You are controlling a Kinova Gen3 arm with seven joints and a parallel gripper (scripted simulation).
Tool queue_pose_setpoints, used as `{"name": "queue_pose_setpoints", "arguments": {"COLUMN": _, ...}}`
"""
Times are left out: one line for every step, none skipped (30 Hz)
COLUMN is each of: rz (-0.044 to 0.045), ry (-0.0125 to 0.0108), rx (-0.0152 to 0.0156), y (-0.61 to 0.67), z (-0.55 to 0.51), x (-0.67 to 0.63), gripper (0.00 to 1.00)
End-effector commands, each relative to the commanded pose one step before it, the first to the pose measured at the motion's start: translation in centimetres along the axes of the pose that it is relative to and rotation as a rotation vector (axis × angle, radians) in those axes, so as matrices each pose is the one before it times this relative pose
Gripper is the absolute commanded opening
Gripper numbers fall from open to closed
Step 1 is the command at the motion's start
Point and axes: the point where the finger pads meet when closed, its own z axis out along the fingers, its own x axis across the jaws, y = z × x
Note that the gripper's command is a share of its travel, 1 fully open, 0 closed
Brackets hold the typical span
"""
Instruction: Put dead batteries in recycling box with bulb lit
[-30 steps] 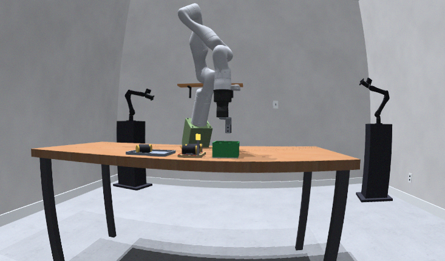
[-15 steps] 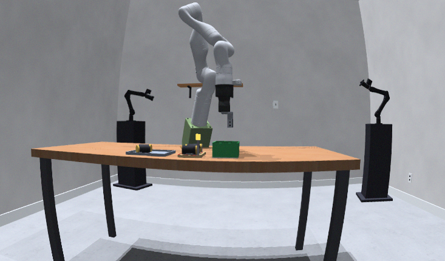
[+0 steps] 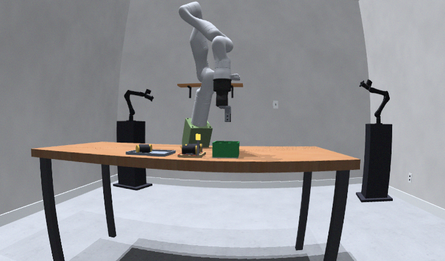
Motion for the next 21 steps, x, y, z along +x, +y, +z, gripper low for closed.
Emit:
{"name": "queue_pose_setpoints", "arguments": {"rz": 0.00368, "ry": 0.00203, "rx": -0.00173, "y": 0.193, "z": -0.044, "x": 0.109, "gripper": 0.90}}
{"name": "queue_pose_setpoints", "arguments": {"rz": 0.00000, "ry": 0.00000, "rx": 0.00000, "y": 0.030, "z": 0.000, "x": 0.004, "gripper": 0.90}}
{"name": "queue_pose_setpoints", "arguments": {"rz": 0.00000, "ry": 0.00000, "rx": 0.00000, "y": 0.040, "z": 0.000, "x": 0.005, "gripper": 0.90}}
{"name": "queue_pose_setpoints", "arguments": {"rz": 0.00000, "ry": 0.00000, "rx": 0.00000, "y": 0.053, "z": 0.000, "x": 0.007, "gripper": 0.90}}
{"name": "queue_pose_setpoints", "arguments": {"rz": 0.00000, "ry": 0.00000, "rx": 0.00000, "y": 0.066, "z": 0.000, "x": 0.008, "gripper": 0.90}}
{"name": "queue_pose_setpoints", "arguments": {"rz": 0.00000, "ry": 0.00000, "rx": 0.00000, "y": 0.081, "z": 0.000, "x": 0.010, "gripper": 0.90}}
{"name": "queue_pose_setpoints", "arguments": {"rz": 0.00000, "ry": 0.00001, "rx": 0.00000, "y": 0.096, "z": 0.000, "x": 0.012, "gripper": 0.90}}
{"name": "queue_pose_setpoints", "arguments": {"rz": 0.00000, "ry": 0.00000, "rx": 0.00000, "y": 0.000, "z": 0.000, "x": 0.000, "gripper": 0.90}}
{"name": "queue_pose_setpoints", "arguments": {"rz": 0.00000, "ry": 0.00000, "rx": 0.00000, "y": 0.000, "z": 0.000, "x": 0.000, "gripper": 0.90}}
{"name": "queue_pose_setpoints", "arguments": {"rz": 0.00000, "ry": 0.00001, "rx": 0.00000, "y": 0.113, "z": 0.000, "x": 0.014, "gripper": 0.90}}
{"name": "queue_pose_setpoints", "arguments": {"rz": 0.00000, "ry": -0.00001, "rx": 0.00000, "y": 0.133, "z": 0.000, "x": 0.017, "gripper": 0.90}}
{"name": "queue_pose_setpoints", "arguments": {"rz": 0.00000, "ry": 0.00000, "rx": 0.00000, "y": 0.152, "z": 0.000, "x": 0.019, "gripper": 0.90}}
{"name": "queue_pose_setpoints", "arguments": {"rz": 0.00000, "ry": 0.00001, "rx": 0.00001, "y": 0.171, "z": 0.000, "x": 0.021, "gripper": 0.90}}
{"name": "queue_pose_setpoints", "arguments": {"rz": 0.00000, "ry": -0.00001, "rx": -0.00001, "y": 0.195, "z": 0.000, "x": 0.025, "gripper": 0.90}}
{"name": "queue_pose_setpoints", "arguments": {"rz": 0.00000, "ry": 0.00000, "rx": 0.00000, "y": 0.216, "z": 0.000, "x": 0.027, "gripper": 0.90}}
{"name": "queue_pose_setpoints", "arguments": {"rz": 0.00000, "ry": 0.00000, "rx": 0.00000, "y": 0.240, "z": 0.000, "x": 0.031, "gripper": 0.90}}
{"name": "queue_pose_setpoints", "arguments": {"rz": 0.00000, "ry": 0.00000, "rx": 0.00000, "y": 0.264, "z": 0.000, "x": 0.033, "gripper": 0.90}}
{"name": "queue_pose_setpoints", "arguments": {"rz": 0.00000, "ry": 0.00000, "rx": 0.00000, "y": 0.290, "z": 0.000, "x": 0.037, "gripper": 0.90}}
{"name": "queue_pose_setpoints", "arguments": {"rz": 0.00000, "ry": 0.00001, "rx": 0.00000, "y": 0.315, "z": 0.000, "x": 0.040, "gripper": 0.90}}
{"name": "queue_pose_setpoints", "arguments": {"rz": 0.00000, "ry": -0.00001, "rx": 0.00000, "y": 0.345, "z": 0.000, "x": 0.044, "gripper": 0.90}}
{"name": "queue_pose_setpoints", "arguments": {"rz": 0.00000, "ry": 0.00000, "rx": 0.00000, "y": 0.373, "z": 0.000, "x": 0.048, "gripper": 0.90}}
